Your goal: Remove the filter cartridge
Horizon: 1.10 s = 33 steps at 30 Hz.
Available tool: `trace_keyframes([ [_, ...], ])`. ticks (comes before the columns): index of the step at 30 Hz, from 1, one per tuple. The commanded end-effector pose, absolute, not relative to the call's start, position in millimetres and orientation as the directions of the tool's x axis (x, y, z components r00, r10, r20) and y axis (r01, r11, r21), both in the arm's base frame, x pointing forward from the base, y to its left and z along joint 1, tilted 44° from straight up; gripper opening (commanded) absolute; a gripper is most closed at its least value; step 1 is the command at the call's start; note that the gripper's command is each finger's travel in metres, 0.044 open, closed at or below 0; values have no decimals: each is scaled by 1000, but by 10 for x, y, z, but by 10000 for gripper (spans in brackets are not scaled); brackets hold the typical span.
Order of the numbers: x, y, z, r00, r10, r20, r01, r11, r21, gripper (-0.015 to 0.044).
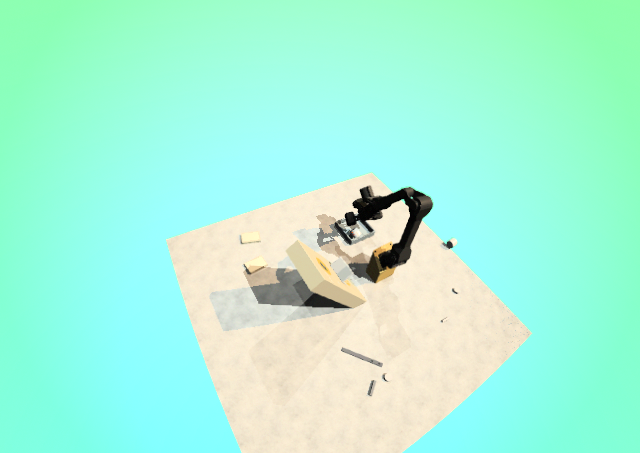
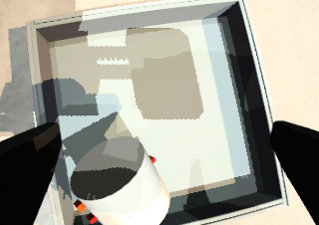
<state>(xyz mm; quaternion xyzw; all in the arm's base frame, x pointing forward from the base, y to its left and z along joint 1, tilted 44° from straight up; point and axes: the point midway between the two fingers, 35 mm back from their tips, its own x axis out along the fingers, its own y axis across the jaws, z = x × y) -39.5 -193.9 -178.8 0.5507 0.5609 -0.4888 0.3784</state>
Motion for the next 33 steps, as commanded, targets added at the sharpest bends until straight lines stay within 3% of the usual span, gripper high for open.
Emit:
trace_keyframes([
  [1,-379,-2188,-1544,-105,227,-968,988,-91,-129,440],
  [33,-395,-2144,-1650,-110,215,-970,987,-88,-132,440],
])
